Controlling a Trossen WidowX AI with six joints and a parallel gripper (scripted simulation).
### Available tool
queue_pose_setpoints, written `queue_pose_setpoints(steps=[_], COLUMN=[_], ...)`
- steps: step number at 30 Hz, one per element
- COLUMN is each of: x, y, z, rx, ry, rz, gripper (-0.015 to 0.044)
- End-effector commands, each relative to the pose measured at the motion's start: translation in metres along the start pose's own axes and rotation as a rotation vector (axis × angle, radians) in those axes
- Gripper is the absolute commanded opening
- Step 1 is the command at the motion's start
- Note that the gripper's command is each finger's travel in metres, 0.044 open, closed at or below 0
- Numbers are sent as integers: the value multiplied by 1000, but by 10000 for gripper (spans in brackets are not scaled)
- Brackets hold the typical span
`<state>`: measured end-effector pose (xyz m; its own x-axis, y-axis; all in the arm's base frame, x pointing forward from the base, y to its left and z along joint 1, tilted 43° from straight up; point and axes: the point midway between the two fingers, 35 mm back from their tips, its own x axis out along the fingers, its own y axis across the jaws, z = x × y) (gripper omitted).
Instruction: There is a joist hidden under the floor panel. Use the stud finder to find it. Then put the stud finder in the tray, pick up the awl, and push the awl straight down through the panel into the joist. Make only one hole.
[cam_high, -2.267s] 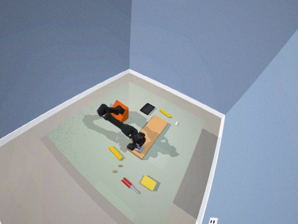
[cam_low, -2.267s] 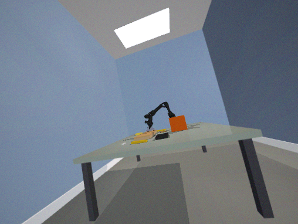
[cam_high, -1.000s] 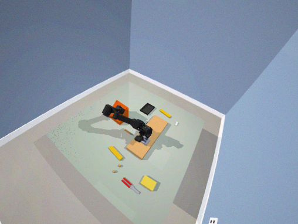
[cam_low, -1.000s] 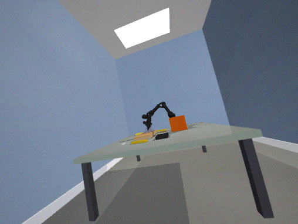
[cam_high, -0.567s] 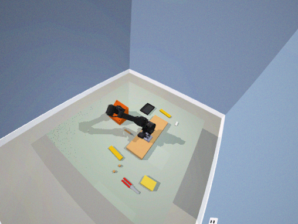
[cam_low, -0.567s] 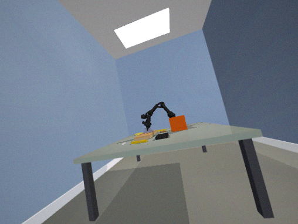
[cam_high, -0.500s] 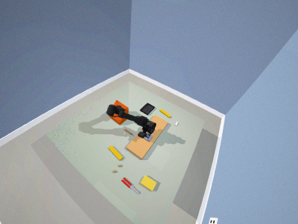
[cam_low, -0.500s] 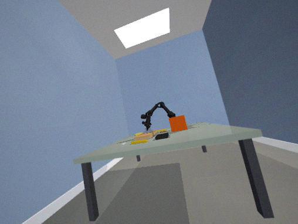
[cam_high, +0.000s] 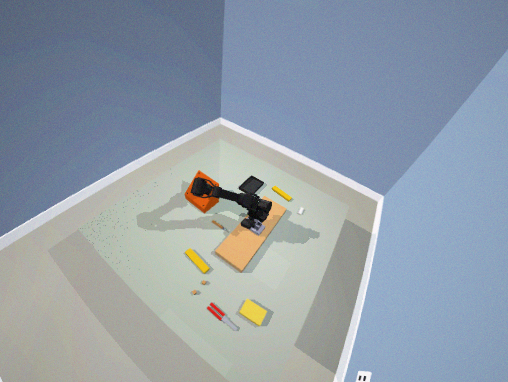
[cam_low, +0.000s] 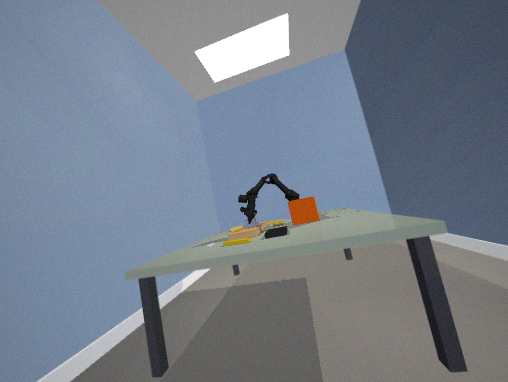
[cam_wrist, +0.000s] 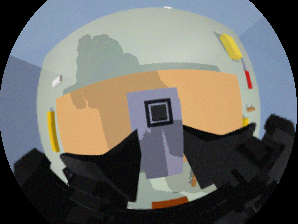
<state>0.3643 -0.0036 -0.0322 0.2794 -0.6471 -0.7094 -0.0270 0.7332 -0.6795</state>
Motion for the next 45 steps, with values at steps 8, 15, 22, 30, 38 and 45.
queue_pose_setpoints(steps=[8,15,22,30,38,45], x=[-1,-1,-2,-2,-3,-4], y=[38,62,86,113,140,164], z=[0,0,0,0,0,0], rx=[-2,-2,-1,0,0,1], ry=[0,0,-1,-1,-1,-2], rz=[9,10,12,13,14,16], gripper=[0,0,0,0,0,0])
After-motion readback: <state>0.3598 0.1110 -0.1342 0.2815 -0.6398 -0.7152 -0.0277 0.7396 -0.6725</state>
